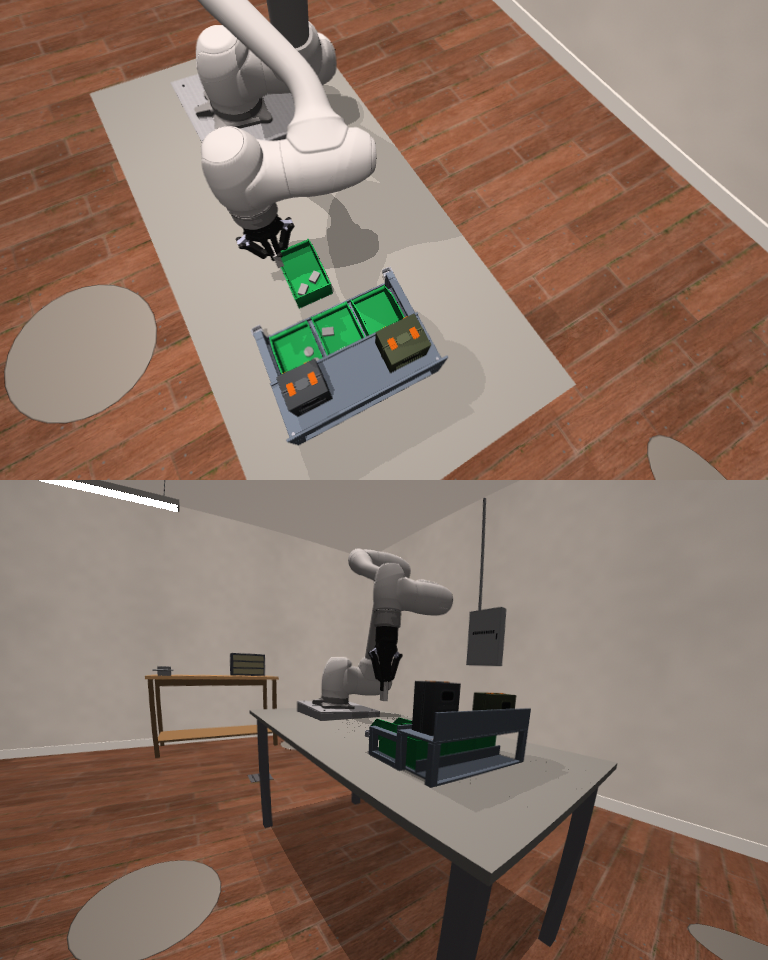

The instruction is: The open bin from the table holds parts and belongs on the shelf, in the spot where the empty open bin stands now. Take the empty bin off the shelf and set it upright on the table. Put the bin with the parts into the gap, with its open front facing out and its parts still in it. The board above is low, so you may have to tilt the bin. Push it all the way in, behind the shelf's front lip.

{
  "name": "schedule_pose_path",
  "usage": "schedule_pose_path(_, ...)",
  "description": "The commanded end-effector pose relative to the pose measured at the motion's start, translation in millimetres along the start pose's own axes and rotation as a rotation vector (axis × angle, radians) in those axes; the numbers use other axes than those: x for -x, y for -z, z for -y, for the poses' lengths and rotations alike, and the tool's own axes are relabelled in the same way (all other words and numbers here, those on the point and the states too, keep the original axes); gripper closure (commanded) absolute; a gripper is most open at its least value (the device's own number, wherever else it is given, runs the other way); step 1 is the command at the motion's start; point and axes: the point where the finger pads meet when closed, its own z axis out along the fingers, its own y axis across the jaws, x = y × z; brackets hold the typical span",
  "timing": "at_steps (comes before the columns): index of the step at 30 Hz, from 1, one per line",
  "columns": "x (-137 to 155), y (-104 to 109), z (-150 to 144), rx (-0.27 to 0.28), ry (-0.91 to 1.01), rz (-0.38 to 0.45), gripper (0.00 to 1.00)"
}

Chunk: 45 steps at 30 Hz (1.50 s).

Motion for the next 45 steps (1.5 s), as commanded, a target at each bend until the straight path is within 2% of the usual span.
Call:
schedule_pose_path(1,0.0,0.1,0.0,0.000,0.000,0.000,0.90)
schedule_pose_path(20,2.9,-0.1,-2.6,0.000,0.028,0.000,0.90)
schedule_pose_path(23,18.5,-1.7,-16.7,0.000,0.181,0.000,0.90)
schedule_pose_path(26,47.3,-5.4,-46.1,-0.001,0.384,0.000,0.90)
schedule_pose_path(31,70.0,-9.3,-72.9,-0.003,0.627,0.000,0.90)
schedule_pose_path(32,81.3,-11.5,-87.6,-0.006,0.678,0.000,0.90)
schedule_pose_path(34,81.3,-11.5,-87.6,-0.006,0.678,0.000,0.90)
schedule_pose_path(35,92.1,-13.8,-102.6,-0.007,0.824,0.000,0.90)
schedule_pose_path(36,102.0,-16.2,-117.3,-0.009,0.865,0.000,0.90)
schedule_pose_path(37,102.0,-16.2,-117.3,-0.009,0.906,0.000,0.90)
schedule_pose_path(38,110.8,-18.6,-131.3,-0.010,0.953,0.000,0.90)
schedule_pose_path(39,110.8,-18.6,-131.3,-0.010,1.001,0.000,0.90)
schedule_pose_path(45,135.3,-26.4,-175.8,-0.014,1.297,0.000,0.90)
